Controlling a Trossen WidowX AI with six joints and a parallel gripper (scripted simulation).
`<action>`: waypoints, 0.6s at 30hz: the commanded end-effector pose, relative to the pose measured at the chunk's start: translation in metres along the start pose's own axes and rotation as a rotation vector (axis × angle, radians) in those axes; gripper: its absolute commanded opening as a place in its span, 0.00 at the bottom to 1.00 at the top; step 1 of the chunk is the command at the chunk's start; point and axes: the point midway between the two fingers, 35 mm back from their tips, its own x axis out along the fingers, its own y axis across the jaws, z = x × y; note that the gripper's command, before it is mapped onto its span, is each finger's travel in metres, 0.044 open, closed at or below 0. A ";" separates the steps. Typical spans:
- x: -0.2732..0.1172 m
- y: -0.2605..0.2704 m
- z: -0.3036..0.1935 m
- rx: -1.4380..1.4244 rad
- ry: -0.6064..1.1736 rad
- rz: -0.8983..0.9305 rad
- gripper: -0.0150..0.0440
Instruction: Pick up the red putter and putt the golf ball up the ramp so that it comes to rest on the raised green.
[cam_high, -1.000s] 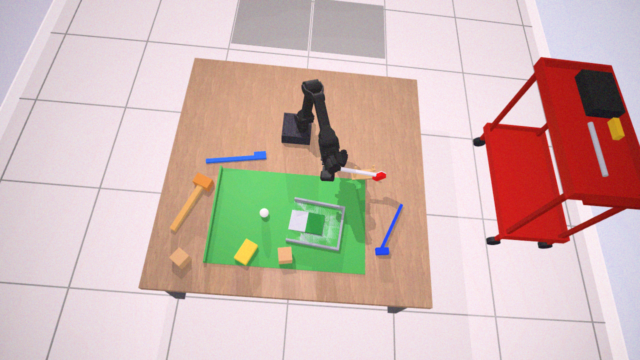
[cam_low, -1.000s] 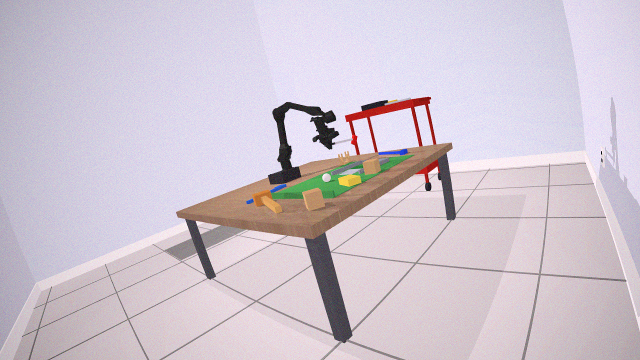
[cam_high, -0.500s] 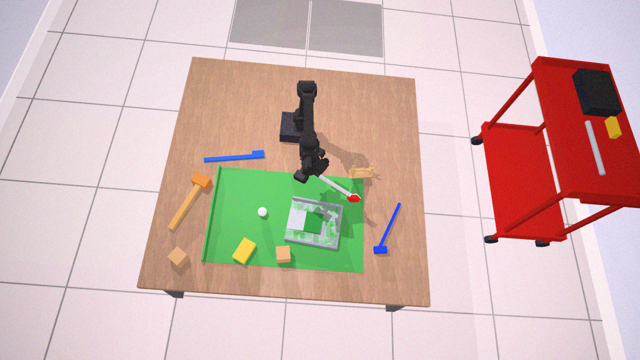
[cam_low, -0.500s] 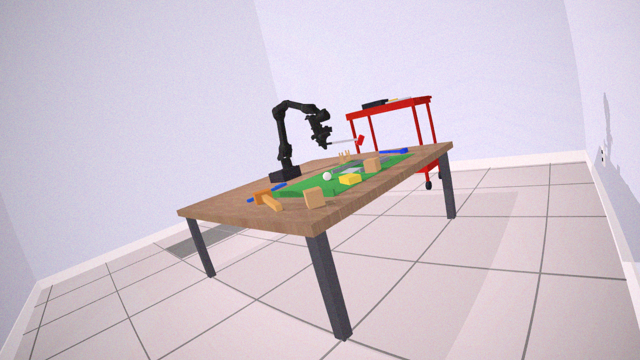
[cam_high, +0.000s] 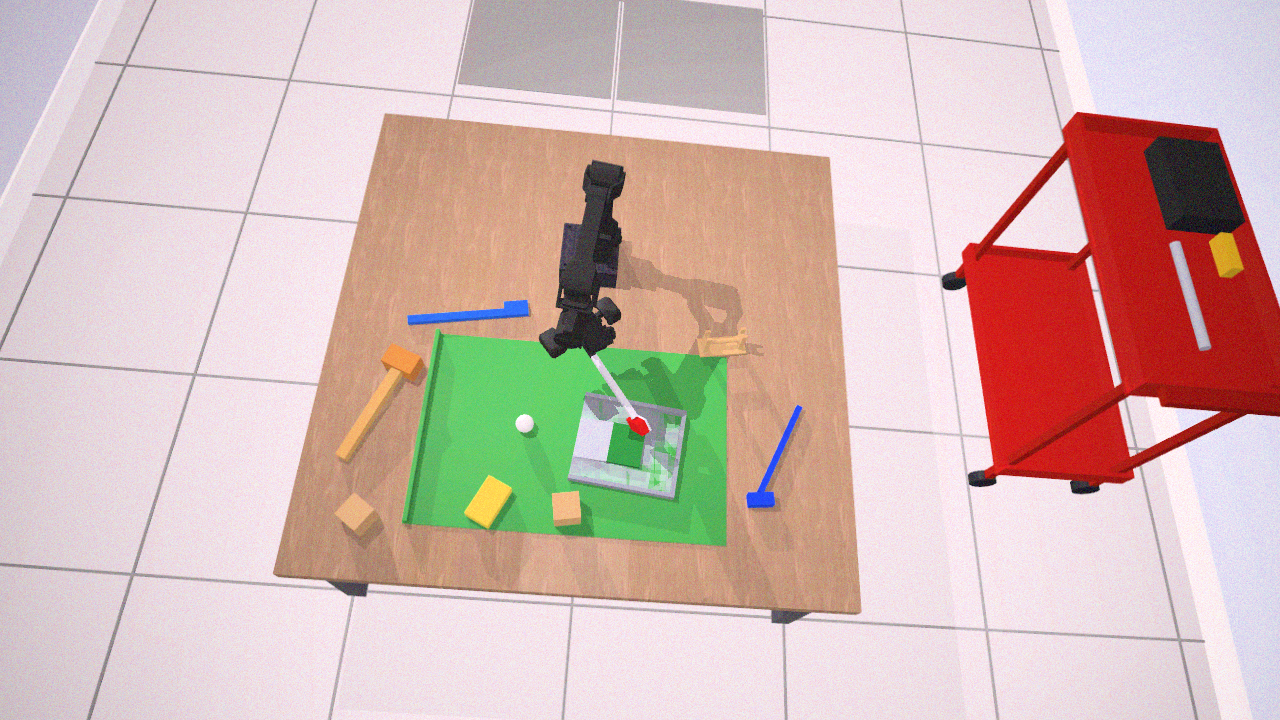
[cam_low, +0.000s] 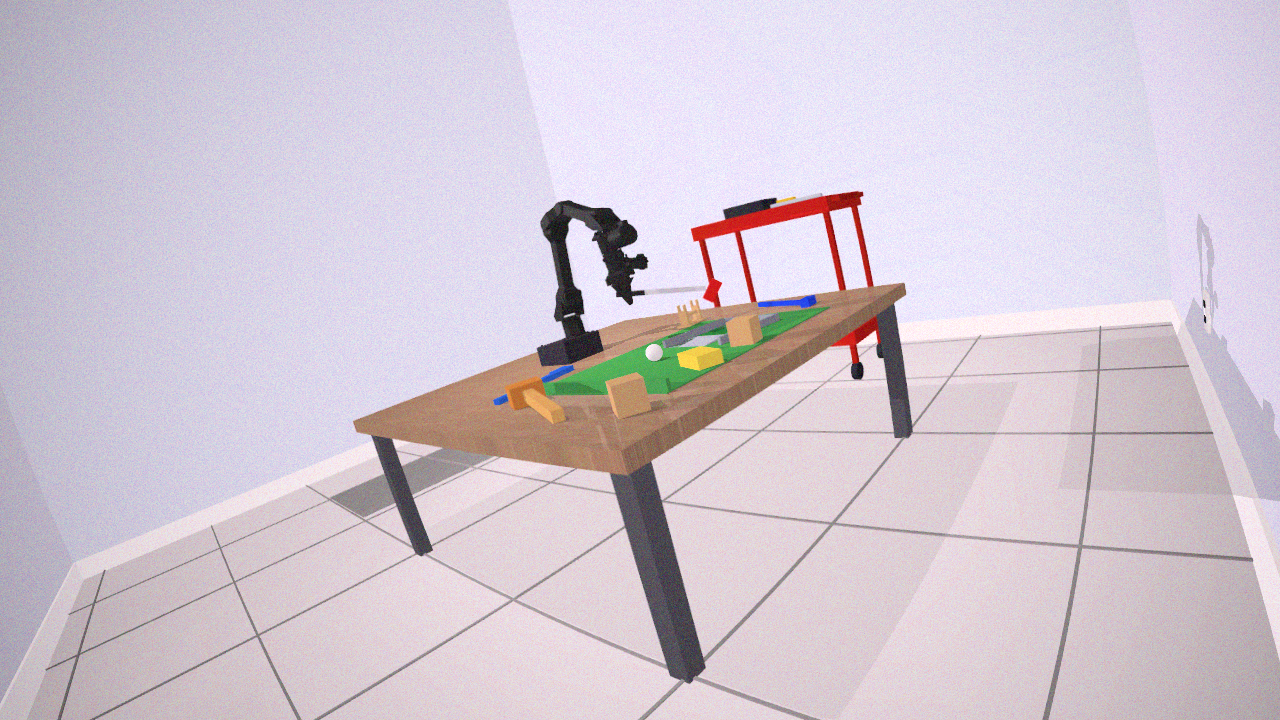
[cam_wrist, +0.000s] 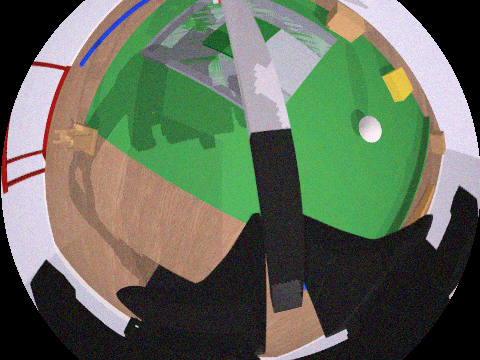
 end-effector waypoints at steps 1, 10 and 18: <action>-0.003 -0.018 -0.015 0.111 0.014 -0.012 0.25; -0.011 -0.054 -0.058 0.368 0.046 -0.043 0.25; -0.018 -0.079 -0.102 0.596 0.075 -0.067 0.25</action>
